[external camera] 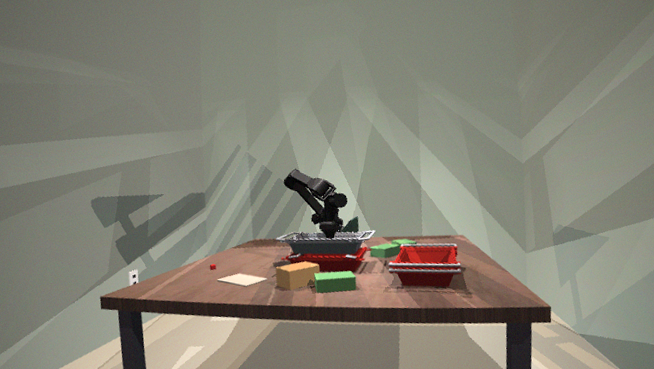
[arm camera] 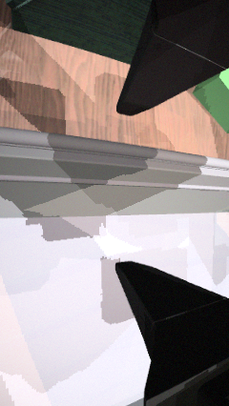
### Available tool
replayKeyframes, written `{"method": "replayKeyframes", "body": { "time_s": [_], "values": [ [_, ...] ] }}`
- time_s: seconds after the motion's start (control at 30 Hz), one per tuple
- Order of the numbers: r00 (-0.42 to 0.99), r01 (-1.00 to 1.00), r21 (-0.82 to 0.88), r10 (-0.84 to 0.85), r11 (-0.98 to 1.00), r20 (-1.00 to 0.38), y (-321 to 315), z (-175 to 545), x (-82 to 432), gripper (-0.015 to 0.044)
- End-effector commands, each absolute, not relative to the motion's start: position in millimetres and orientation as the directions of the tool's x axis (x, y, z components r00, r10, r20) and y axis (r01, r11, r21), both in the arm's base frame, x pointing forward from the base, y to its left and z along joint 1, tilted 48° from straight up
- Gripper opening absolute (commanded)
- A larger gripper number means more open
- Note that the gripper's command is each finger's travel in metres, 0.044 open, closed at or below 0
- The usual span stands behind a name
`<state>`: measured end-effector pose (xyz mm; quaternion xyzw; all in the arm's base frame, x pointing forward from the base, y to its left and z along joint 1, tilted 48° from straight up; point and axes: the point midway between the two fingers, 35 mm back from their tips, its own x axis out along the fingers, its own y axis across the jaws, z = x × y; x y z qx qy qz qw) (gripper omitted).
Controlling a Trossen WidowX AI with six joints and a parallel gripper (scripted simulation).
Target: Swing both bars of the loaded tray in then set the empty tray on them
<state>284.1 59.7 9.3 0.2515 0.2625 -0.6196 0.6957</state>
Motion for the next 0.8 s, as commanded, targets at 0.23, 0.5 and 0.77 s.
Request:
{"method": "replayKeyframes", "body": {
  "time_s": [0.23,0.5,0.77],
  "values": [
    [0.094,0.994,0.024,-0.727,0.106,-0.68,78.1,23.5,285.6,0.044],
    [0.092,0.994,0.023,-0.725,0.105,-0.682,111.7,53.1,282.9,0.044],
    [0.089,0.995,0.022,-0.728,0.102,-0.679,139.8,82.7,274.3,0.044]
  ]
}}
